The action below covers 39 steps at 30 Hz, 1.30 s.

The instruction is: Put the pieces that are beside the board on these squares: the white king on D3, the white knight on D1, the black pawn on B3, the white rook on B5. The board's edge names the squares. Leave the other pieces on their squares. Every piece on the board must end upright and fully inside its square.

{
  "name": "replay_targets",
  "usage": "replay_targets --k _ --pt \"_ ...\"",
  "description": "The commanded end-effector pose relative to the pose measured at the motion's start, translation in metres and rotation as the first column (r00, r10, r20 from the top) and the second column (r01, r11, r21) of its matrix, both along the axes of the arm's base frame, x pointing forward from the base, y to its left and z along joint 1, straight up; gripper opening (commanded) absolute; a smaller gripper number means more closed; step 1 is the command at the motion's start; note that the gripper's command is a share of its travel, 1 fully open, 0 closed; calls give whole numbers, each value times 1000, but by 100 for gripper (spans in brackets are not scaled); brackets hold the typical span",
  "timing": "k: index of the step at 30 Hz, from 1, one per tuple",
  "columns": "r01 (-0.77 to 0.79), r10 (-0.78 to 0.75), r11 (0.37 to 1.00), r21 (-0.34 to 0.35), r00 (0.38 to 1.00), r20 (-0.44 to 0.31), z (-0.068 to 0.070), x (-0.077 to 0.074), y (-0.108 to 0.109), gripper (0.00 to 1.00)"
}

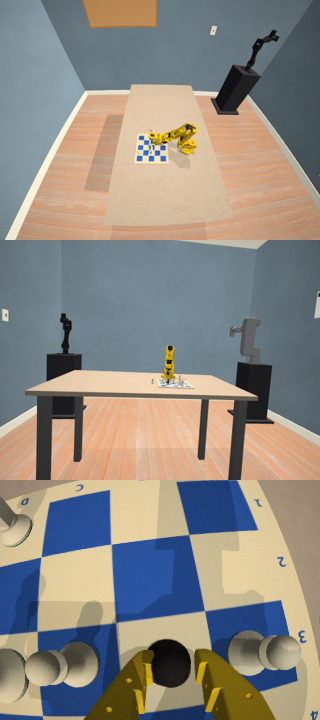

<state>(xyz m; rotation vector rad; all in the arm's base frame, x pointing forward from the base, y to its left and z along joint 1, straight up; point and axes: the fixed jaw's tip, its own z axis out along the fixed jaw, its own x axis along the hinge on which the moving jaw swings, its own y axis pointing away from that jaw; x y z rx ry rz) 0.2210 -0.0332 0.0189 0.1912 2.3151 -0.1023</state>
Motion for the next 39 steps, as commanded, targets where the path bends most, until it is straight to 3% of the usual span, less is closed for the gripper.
replay_targets --k 1,39 --pt "-3 3 1000 8 1000 -14 -3 -3 2 9" --pt "-8 8 1000 16 1000 -13 0 -3 5 9"
